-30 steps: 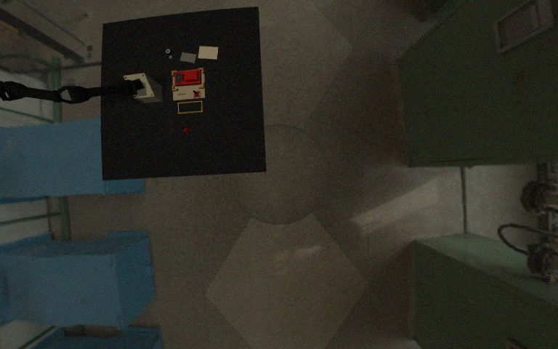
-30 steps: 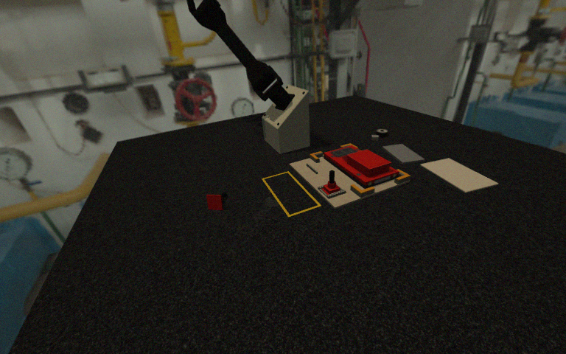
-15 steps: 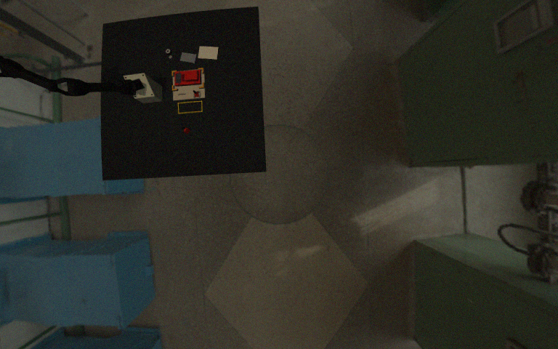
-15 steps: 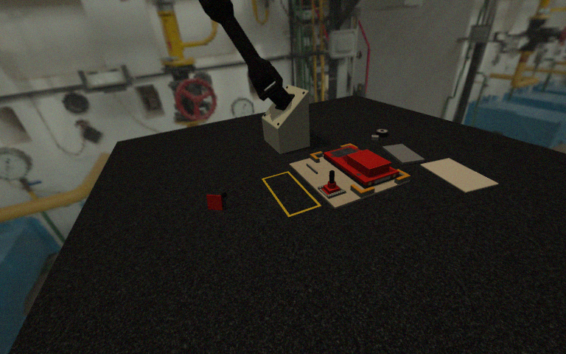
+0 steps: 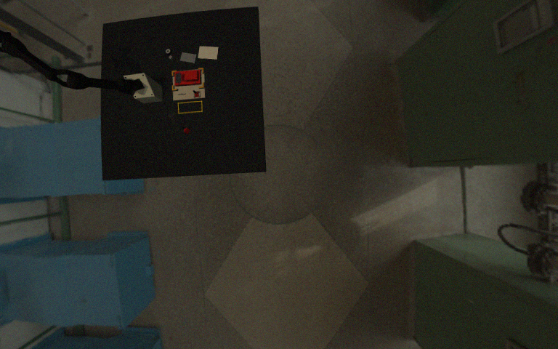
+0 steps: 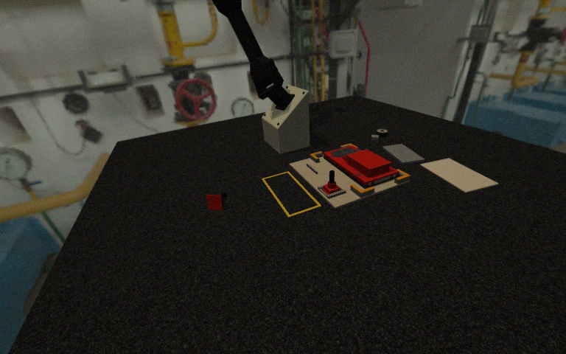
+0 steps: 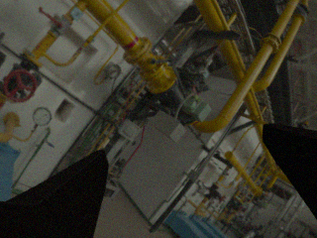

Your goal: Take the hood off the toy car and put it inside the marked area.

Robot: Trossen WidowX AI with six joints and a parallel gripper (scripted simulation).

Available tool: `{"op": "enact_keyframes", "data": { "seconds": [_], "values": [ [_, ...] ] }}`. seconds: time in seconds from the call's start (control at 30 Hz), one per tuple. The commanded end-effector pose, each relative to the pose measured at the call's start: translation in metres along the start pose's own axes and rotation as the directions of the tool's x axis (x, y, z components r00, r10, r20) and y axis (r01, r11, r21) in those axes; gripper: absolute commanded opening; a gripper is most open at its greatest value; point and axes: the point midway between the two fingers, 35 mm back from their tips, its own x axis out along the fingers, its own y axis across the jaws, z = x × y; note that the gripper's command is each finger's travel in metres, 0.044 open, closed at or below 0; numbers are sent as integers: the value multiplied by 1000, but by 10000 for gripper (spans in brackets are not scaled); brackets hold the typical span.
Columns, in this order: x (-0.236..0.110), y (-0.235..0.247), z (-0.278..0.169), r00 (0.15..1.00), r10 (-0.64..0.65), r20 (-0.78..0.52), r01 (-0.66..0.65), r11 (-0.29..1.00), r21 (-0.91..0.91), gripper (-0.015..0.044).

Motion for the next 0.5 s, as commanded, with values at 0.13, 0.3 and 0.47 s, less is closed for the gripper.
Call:
{"op": "enact_keyframes", "data": {
  "seconds": [0.13, 0.3, 0.47],
  "values": [
    [-21, -74, -66, 978, -149, -148, 153, 988, 13, 440],
    [-40, -116, -105, 942, -231, -244, 248, 968, 41, 440],
    [-66, -155, -146, 893, -296, -338, 333, 941, 55, 440]
  ]
}}
